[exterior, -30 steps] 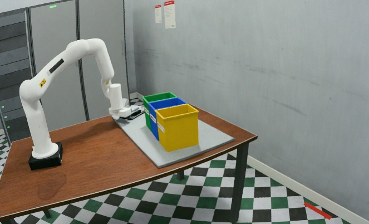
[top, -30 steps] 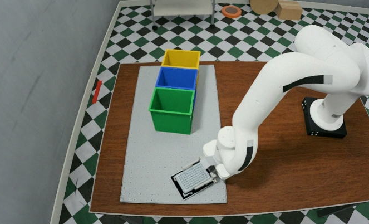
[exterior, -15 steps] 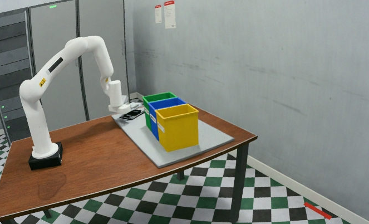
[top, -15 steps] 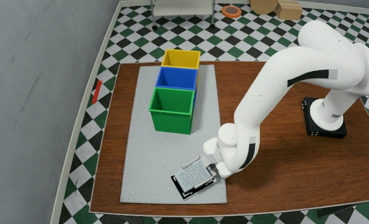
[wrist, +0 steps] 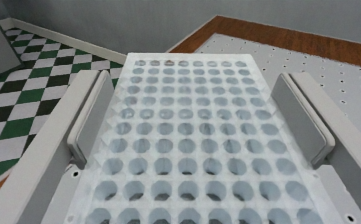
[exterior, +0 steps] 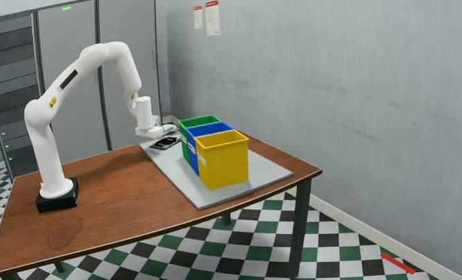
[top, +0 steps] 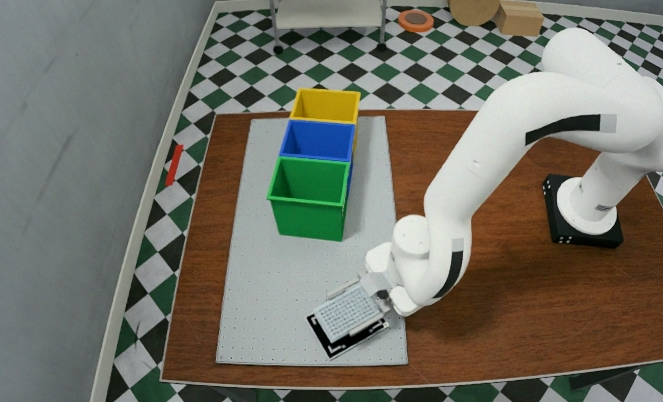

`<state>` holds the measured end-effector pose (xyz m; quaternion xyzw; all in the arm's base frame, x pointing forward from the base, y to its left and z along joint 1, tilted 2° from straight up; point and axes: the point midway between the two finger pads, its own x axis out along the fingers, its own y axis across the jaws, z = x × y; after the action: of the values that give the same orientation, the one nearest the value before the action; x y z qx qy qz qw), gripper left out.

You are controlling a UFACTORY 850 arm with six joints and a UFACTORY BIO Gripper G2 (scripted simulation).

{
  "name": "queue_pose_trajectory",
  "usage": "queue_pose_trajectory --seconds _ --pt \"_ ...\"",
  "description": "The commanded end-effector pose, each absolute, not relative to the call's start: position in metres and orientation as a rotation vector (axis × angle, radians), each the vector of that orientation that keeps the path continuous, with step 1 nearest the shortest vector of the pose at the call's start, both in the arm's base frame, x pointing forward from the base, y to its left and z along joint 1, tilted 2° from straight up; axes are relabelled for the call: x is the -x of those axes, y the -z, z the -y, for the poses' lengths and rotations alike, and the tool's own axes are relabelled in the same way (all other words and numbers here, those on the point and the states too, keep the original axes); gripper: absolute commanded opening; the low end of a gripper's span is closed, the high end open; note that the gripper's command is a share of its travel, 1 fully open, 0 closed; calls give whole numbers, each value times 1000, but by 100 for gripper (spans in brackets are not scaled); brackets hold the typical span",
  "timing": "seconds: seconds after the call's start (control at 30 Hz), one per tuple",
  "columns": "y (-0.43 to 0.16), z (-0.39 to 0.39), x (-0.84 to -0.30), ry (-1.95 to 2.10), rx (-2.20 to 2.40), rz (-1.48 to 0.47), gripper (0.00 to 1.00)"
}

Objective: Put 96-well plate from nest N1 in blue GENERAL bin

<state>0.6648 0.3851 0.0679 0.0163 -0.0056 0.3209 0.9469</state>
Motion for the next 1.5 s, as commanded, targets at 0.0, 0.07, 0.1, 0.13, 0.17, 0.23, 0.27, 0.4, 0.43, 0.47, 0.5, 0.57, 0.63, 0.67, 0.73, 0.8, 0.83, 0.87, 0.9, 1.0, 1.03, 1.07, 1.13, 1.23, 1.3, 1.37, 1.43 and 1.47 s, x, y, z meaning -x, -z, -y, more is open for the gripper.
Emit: queue_pose_trajectory --seconds 0.0,0.07,0.1,0.13,0.17,0.23,0.27,0.4,0.43,0.47,0.5,0.57,0.63,0.67,0.73,0.8,0.83,0.87,0.9,1.0,1.03,1.07,1.13,1.23,1.3,1.37,1.43,1.47 --pt "-75 -385 -666 -653 -34 14 0" --pt "-79 -385 -666 -653 -34 14 0" --pt "-80 -385 -666 -653 -34 14 0" --pt "-82 -385 -666 -653 -34 14 0" --pt "-84 -385 -666 -653 -34 14 0" --pt "-87 -385 -666 -653 -34 14 0" --pt "-89 -385 -666 -653 -34 14 0" --pt "-92 -385 -666 -653 -34 14 0" --pt "-94 -385 -666 -653 -34 14 0" --pt "-95 -385 -666 -653 -34 14 0" --pt "-97 -385 -666 -653 -34 14 0" --pt "-100 -385 -666 -653 -34 14 0" --pt "-104 -384 -666 -653 -34 14 0" --pt "-105 -384 -666 -653 -34 14 0" --pt "-109 -384 -666 -653 -34 15 0" --pt "-112 -384 -666 -653 -34 15 0" --pt "-114 -384 -666 -653 -34 15 0" --pt "-115 -384 -666 -653 -34 15 0" --pt "-115 -384 -666 -653 -34 15 0" --pt "-119 -384 -666 -653 -34 15 0" --pt "-120 -384 -666 -653 -34 15 0" --pt "-122 -384 -666 -653 -34 15 0" --pt "-125 -384 -666 -653 -34 15 0" --pt "-130 -383 -666 -653 -34 15 0" --pt "-134 -383 -666 -653 -34 15 0" --pt "-137 -383 -666 -653 -34 15 0" --pt "-140 -383 -666 -653 -34 15 0" --pt "-140 -383 -666 -653 -34 15 0"
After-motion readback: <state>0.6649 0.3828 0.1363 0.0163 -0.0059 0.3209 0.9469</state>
